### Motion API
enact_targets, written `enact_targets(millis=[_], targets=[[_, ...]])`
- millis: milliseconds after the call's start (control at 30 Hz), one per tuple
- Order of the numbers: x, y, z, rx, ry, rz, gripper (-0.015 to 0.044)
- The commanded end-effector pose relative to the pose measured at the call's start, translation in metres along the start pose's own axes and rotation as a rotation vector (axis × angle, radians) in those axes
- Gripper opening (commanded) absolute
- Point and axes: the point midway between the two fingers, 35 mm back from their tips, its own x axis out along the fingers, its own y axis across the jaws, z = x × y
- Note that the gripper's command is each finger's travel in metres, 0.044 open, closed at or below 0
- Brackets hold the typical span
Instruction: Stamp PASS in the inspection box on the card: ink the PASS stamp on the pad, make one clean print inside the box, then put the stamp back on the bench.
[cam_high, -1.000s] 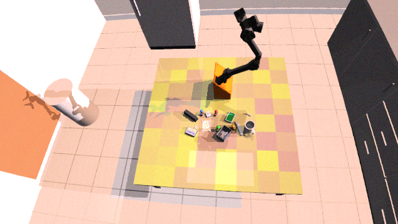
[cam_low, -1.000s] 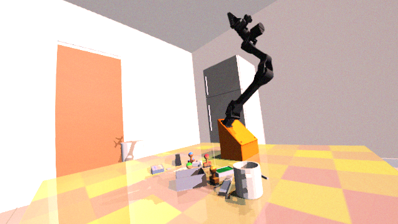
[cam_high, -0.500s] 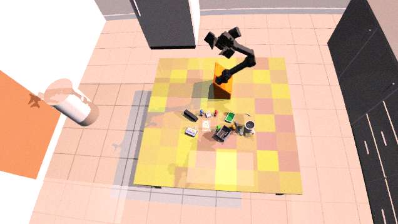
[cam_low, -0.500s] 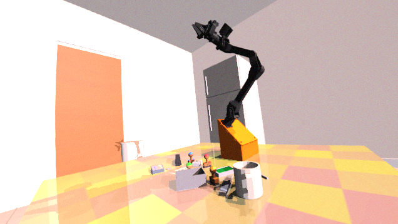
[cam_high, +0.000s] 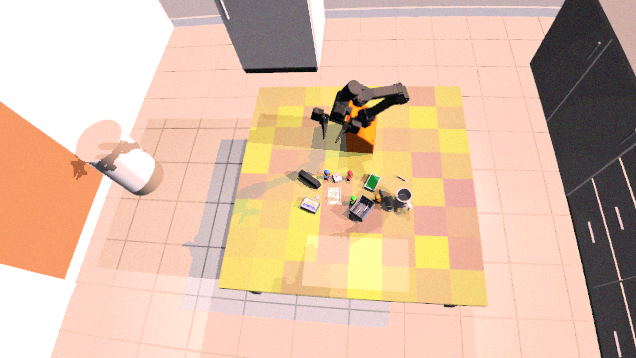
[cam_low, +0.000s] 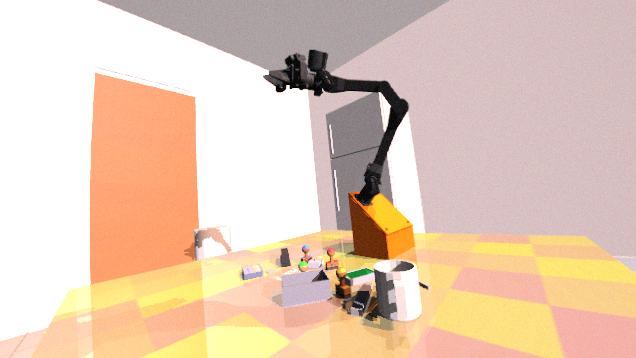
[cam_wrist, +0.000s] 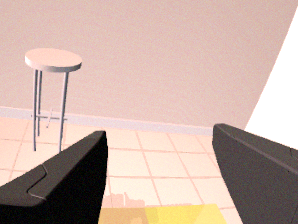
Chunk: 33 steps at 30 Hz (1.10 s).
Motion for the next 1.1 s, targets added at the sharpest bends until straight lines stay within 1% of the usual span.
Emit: enact_targets(millis=[0, 100, 233, 333, 567, 800, 933, 1067], targets=[[0.045, 0.018, -0.056, 0.051, 0.152, 0.057, 0.0213], [0.066, 0.033, -0.091, 0.062, 0.244, 0.091, 0.0213], [0.082, 0.049, -0.125, 0.061, 0.333, 0.124, 0.0213], [0.099, 0.069, -0.168, 0.082, 0.449, 0.162, 0.0213], [0.115, 0.11, -0.258, 0.096, 0.7, 0.211, 0.0213], [0.109, 0.151, -0.341, 0.086, 0.948, 0.263, 0.0213], [0.093, 0.179, -0.393, 0.079, 1.122, 0.311, 0.0213], [0.069, 0.204, -0.442, 0.065, 1.3, 0.353, 0.0213]])
